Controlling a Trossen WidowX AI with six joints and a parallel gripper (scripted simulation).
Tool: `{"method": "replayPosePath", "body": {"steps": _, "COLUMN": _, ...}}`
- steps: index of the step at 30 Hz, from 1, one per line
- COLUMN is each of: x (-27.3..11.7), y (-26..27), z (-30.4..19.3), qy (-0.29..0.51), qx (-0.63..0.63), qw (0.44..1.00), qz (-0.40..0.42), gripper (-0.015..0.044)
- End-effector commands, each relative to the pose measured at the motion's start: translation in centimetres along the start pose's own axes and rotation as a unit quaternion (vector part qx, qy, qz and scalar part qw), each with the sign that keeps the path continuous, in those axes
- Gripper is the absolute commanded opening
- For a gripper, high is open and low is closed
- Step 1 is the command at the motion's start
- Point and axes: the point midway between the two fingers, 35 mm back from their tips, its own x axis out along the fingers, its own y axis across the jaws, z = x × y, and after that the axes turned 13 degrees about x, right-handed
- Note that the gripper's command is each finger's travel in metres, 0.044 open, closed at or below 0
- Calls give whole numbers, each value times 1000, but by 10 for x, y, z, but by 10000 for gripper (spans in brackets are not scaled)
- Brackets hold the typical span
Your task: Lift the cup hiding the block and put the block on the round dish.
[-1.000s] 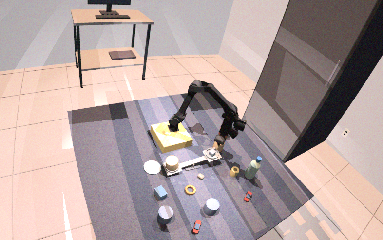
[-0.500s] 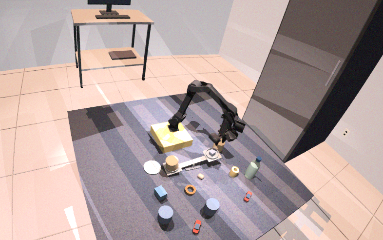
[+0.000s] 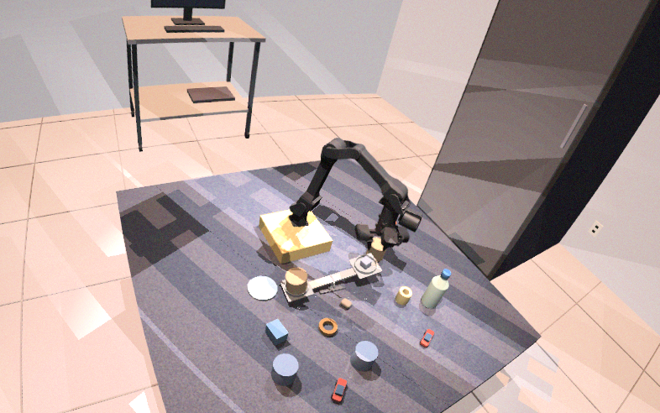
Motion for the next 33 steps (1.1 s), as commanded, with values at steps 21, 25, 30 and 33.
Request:
{"method": "replayPosePath", "body": {"steps": 21, "x": -15, "y": -22, "z": 39, "qy": -3, "qx": 399, "qw": 917, "qz": -4, "gripper": 260}}
{"method": "replayPosePath", "body": {"steps": 25, "x": -17, "y": -26, "z": 45, "qy": -4, "qx": 459, "qw": 888, "qz": -5, "gripper": 260}}
{"method": "replayPosePath", "body": {"steps": 30, "x": -17, "y": -27, "z": 46, "qy": -4, "qx": 469, "qw": 883, "qz": -5, "gripper": 260}}
{"method": "replayPosePath", "body": {"steps": 33, "x": -14, "y": -27, "z": 46, "qy": -4, "qx": 469, "qw": 883, "qz": -5, "gripper": 260}}
